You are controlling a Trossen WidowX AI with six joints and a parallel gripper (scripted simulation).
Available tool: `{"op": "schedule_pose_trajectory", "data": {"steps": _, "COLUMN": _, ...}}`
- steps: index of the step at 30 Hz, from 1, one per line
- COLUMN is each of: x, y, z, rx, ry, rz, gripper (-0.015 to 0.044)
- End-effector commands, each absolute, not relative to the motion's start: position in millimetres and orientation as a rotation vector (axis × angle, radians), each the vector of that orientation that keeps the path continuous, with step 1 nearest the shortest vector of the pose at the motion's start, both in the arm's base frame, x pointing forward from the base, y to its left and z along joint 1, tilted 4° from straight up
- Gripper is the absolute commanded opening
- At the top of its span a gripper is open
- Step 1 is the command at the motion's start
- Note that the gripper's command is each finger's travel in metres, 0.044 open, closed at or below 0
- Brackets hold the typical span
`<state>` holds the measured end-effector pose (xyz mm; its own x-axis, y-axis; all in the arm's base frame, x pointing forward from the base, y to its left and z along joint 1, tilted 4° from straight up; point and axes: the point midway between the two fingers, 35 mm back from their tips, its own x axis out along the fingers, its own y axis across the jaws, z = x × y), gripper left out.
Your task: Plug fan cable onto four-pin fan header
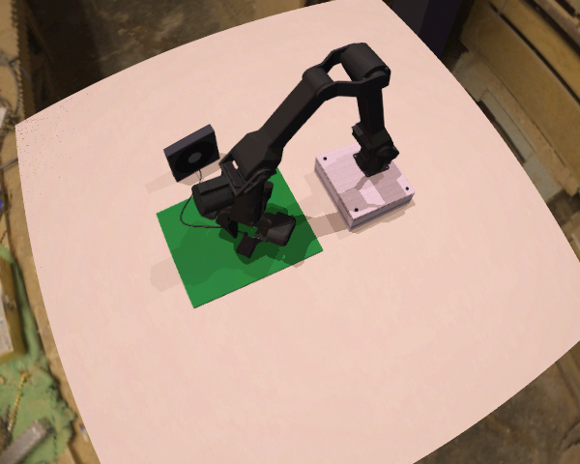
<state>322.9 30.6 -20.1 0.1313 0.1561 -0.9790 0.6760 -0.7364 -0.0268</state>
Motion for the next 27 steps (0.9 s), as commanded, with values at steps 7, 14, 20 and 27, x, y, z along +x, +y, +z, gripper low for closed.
{"op": "schedule_pose_trajectory", "data": {"steps": 7, "x": 330, "y": 34, "z": 4, "rx": 1.879, "ry": 0.759, "rz": -1.740, "gripper": 0.0205}}
{"op": "schedule_pose_trajectory", "data": {"steps": 14, "x": 332, "y": 36, "z": 25, "rx": 1.790, "ry": 0.728, "rz": -1.807, "gripper": 0.0205}}
{"op": "schedule_pose_trajectory", "data": {"steps": 20, "x": 332, "y": 37, "z": 27, "rx": 1.792, "ry": 0.734, "rz": -1.804, "gripper": 0.0205}}
{"op": "schedule_pose_trajectory", "data": {"steps": 27, "x": 332, "y": 37, "z": 27, "rx": 1.792, "ry": 0.734, "rz": -1.804, "gripper": 0.0205}}
